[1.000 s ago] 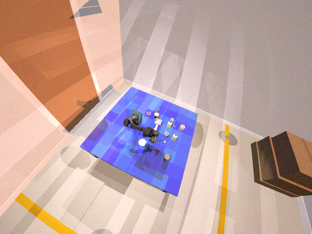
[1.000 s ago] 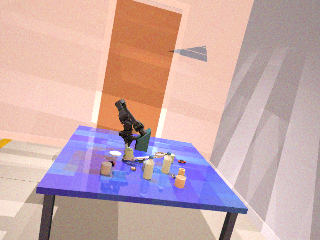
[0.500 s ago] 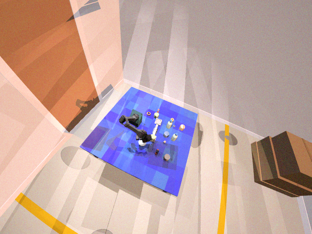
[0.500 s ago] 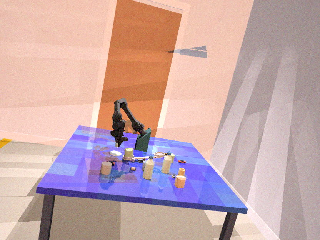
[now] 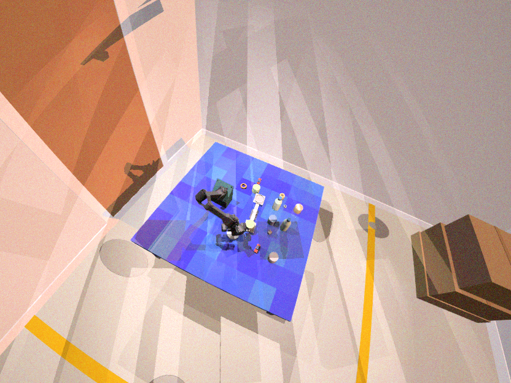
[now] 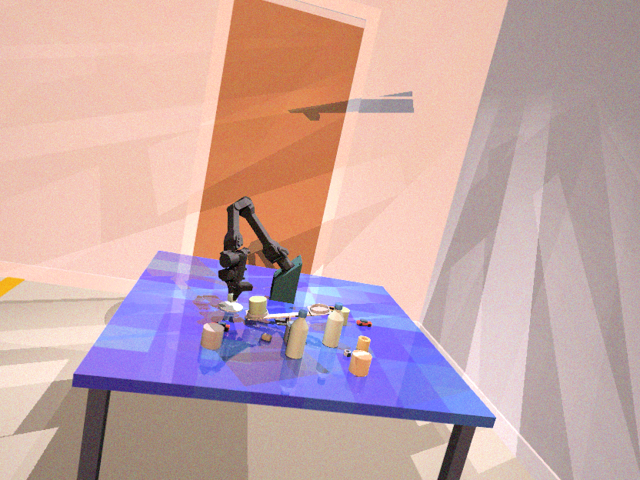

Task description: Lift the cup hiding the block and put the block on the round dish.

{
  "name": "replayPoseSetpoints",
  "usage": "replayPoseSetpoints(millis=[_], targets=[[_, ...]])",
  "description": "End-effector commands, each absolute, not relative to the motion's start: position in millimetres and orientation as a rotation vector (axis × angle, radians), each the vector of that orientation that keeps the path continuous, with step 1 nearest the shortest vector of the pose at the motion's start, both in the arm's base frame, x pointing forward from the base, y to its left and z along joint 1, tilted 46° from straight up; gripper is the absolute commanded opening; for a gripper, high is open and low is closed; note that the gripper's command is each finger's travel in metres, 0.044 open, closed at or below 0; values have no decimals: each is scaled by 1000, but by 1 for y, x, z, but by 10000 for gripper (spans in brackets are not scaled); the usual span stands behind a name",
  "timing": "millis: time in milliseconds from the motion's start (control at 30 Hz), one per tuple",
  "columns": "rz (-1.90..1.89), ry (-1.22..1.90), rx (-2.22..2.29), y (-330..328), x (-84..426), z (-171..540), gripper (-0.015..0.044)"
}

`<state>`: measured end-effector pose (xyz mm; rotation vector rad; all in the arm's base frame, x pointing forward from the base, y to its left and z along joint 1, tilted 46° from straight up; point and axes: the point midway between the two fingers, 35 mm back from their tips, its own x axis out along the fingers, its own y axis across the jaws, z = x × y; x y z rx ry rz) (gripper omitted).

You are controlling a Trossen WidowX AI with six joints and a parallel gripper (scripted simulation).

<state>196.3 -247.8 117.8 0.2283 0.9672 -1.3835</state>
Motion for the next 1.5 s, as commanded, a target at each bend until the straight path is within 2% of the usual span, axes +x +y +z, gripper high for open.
replayPoseSetpoints(millis=[0, 500, 1067, 1200, 1467], targets=[[-1374, 971, 225, -250, 197, 114, 0], [-1375, 970, 224, -265, 195, 100, 0], [-1380, 964, 228, -256, 197, 110, 440], [-1373, 972, 228, -222, 202, 141, 440], [-1363, 970, 224, -195, 205, 166, 440]])
